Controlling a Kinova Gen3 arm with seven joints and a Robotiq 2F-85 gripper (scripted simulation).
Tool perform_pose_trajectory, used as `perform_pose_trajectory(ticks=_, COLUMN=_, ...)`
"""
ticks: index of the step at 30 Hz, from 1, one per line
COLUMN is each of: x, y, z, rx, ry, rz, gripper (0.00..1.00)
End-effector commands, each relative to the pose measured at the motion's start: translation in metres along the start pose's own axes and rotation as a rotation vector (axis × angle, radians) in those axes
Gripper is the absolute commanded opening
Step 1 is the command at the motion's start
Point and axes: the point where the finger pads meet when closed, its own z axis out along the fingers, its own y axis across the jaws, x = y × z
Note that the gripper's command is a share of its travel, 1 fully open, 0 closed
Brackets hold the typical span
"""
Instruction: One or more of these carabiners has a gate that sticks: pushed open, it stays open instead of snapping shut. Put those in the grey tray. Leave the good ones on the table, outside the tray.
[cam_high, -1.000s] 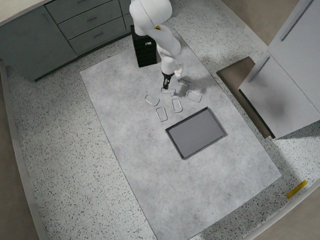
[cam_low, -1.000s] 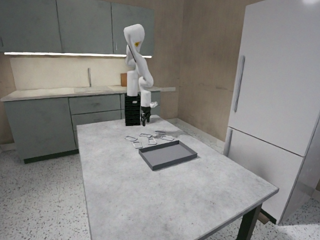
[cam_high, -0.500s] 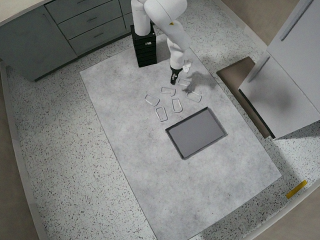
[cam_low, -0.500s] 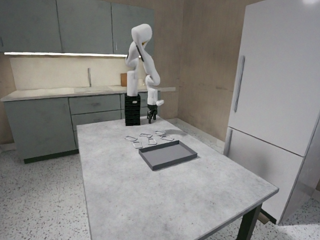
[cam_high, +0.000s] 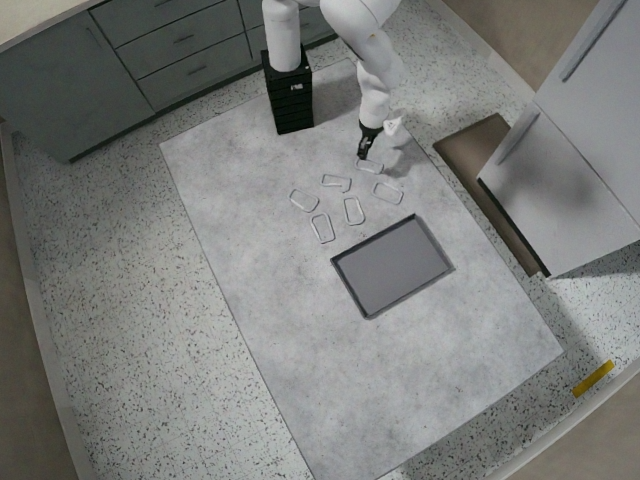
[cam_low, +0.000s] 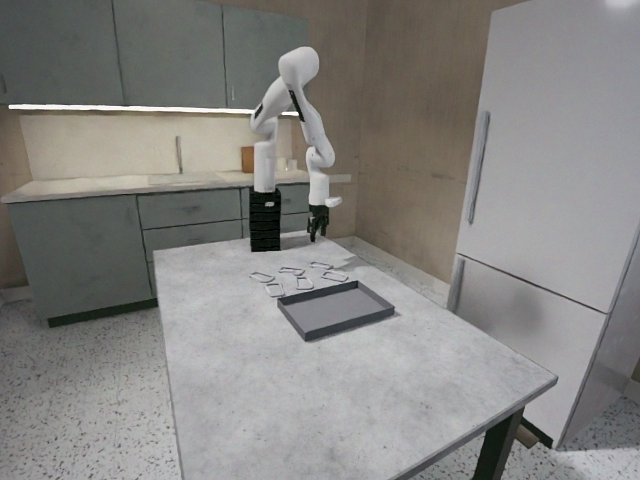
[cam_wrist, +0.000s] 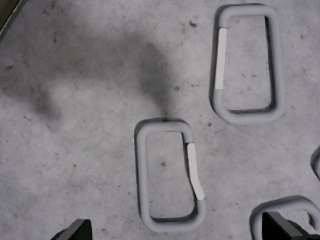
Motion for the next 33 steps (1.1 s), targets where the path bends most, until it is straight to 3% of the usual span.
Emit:
perform_pose_trajectory(ticks=1, x=0.003, y=0.001, z=-0.001, rx=-0.009, ry=0.002, rz=-0.004, gripper=1.00)
perform_pose_trajectory(ticks=2, x=0.003, y=0.001, z=-0.001, rx=-0.009, ry=0.002, rz=-0.004, gripper=1.00)
perform_pose_trajectory(ticks=3, x=0.008, y=-0.003, z=0.029, rx=-0.001, ry=0.001, rz=0.000, gripper=1.00)
perform_pose_trajectory(ticks=19, x=0.008, y=-0.003, z=0.029, rx=-0.001, ry=0.001, rz=0.000, gripper=1.00)
perform_pose_trajectory(ticks=20, x=0.008, y=-0.002, z=0.078, rx=-0.010, ry=0.004, rz=0.007, gripper=1.00)
perform_pose_trajectory(ticks=33, x=0.008, y=-0.002, z=0.078, rx=-0.010, ry=0.004, rz=0.007, gripper=1.00)
